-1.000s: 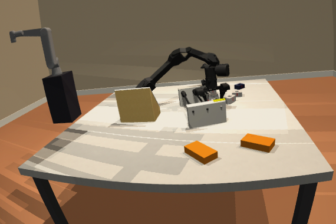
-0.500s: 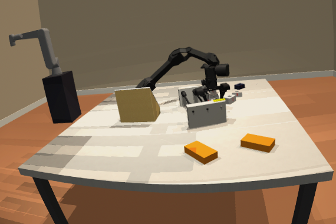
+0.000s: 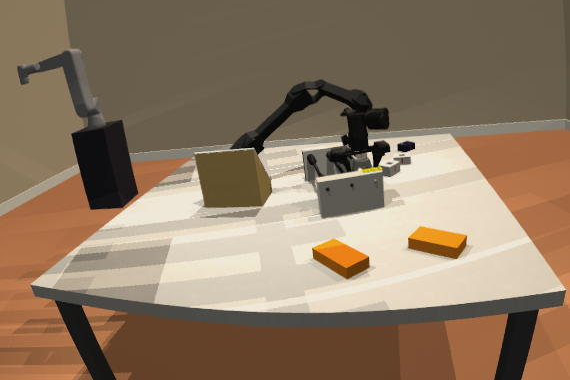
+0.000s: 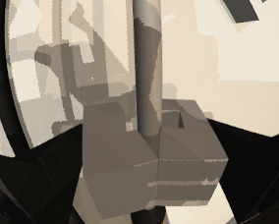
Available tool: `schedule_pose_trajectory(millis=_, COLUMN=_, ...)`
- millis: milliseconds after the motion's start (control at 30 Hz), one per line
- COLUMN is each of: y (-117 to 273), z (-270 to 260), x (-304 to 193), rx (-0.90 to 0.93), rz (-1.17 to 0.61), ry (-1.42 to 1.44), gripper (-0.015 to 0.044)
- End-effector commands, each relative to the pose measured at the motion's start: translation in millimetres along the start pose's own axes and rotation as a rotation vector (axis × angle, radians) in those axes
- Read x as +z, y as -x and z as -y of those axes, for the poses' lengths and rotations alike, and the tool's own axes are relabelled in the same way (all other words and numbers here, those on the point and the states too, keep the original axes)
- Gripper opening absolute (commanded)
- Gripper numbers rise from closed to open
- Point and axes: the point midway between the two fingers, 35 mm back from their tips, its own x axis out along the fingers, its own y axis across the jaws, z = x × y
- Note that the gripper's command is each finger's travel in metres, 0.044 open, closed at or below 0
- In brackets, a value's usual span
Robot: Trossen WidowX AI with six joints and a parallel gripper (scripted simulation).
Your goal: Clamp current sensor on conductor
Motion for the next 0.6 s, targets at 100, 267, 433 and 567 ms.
schedule_pose_trajectory(millis=100, y=0.4, z=-0.3, x=0.0, rx=0.001, rz=0.0, ry=0.0, gripper=0.0)
schedule_pose_trajectory(millis=267, y=0.4, z=-0.3, x=0.0, rx=0.001, rz=0.0, ry=0.0, gripper=0.0)
schedule_pose_trajectory(millis=433, y=1.8, z=0.5, x=-0.6, rx=-0.028, rz=-0.001, ry=-0.002, gripper=0.0)
schedule_pose_trajectory(millis=567, y=6.2, z=1.2, x=-1.5, rx=-0.09, rz=-0.002, ry=-0.005, gripper=0.0)
